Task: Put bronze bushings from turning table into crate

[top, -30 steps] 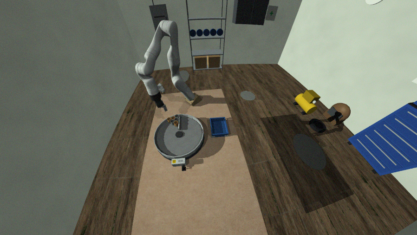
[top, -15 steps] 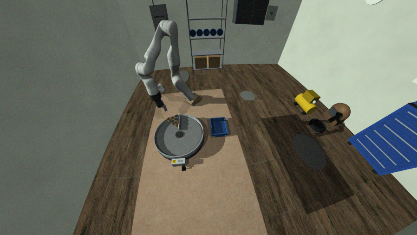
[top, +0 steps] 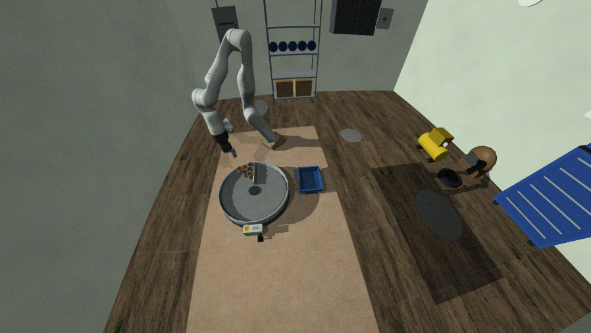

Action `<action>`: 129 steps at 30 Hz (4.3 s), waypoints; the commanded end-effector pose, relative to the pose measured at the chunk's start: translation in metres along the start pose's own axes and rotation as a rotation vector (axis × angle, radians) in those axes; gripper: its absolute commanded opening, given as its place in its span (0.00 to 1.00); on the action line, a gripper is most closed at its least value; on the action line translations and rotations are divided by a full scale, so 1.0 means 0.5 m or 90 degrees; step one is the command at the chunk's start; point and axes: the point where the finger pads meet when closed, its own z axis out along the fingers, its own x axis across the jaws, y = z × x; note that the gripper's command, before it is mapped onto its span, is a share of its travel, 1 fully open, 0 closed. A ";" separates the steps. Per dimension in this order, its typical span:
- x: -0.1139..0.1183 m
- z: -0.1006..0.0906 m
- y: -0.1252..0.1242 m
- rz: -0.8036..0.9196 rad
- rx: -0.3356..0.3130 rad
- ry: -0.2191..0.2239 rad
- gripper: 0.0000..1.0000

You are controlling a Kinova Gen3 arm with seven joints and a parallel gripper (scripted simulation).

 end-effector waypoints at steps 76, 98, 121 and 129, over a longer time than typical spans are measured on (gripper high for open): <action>0.000 -0.001 0.001 0.000 -0.001 0.000 1.00; 0.000 -0.001 0.001 0.000 -0.001 0.000 1.00; 0.010 0.096 -0.010 -0.001 -0.001 0.000 1.00; 0.013 0.120 -0.013 -0.001 -0.001 0.000 1.00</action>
